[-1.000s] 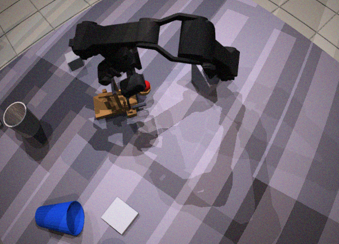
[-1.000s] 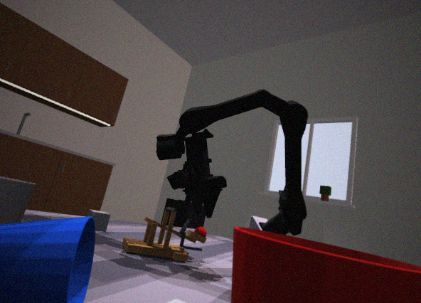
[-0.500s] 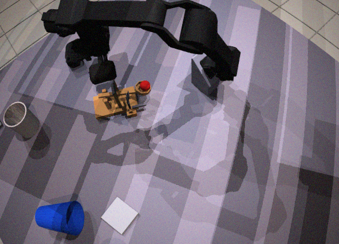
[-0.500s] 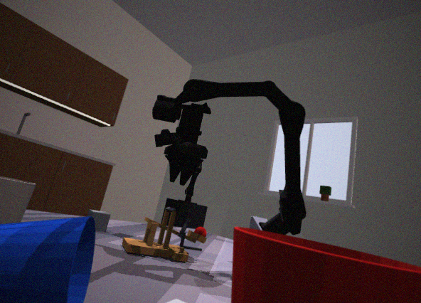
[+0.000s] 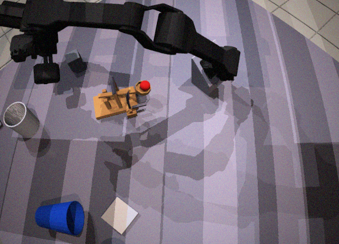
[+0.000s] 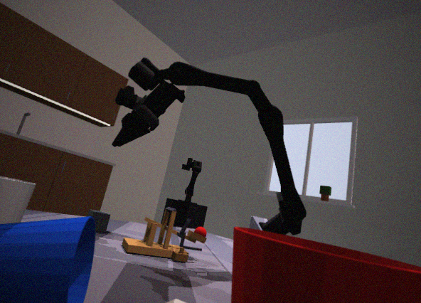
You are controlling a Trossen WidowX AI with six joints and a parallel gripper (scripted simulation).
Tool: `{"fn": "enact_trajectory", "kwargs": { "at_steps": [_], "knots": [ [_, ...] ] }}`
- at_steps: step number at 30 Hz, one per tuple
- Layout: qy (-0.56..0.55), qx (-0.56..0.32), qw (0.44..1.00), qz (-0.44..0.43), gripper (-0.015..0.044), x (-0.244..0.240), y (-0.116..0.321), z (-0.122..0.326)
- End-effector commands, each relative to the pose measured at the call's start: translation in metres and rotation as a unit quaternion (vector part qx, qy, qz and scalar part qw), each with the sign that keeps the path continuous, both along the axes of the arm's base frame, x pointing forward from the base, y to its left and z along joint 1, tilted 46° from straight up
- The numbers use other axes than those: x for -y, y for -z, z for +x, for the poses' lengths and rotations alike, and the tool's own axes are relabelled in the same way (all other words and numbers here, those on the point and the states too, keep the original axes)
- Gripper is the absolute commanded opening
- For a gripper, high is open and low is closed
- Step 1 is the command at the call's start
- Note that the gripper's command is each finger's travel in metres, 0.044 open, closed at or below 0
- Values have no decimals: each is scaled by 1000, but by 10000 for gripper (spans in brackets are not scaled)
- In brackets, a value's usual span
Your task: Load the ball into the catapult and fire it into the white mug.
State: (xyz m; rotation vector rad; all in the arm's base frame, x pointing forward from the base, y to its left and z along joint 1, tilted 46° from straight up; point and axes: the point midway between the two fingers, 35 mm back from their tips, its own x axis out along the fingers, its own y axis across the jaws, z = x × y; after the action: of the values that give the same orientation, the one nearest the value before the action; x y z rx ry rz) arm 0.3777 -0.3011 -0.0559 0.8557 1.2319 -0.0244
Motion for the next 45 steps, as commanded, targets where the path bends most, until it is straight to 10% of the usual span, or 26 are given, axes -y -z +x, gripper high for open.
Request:
{"fn": "enact_trajectory", "kwargs": {
  "at_steps": [1, 27, 45],
  "knots": [
    [22, 57, 998, -23, 440, 21, -6, 34],
    [44, 140, 988, -52, 440, 52, -17, 73],
    [44, 140, 988, -52, 0, 52, -17, 73]
  ]
}}
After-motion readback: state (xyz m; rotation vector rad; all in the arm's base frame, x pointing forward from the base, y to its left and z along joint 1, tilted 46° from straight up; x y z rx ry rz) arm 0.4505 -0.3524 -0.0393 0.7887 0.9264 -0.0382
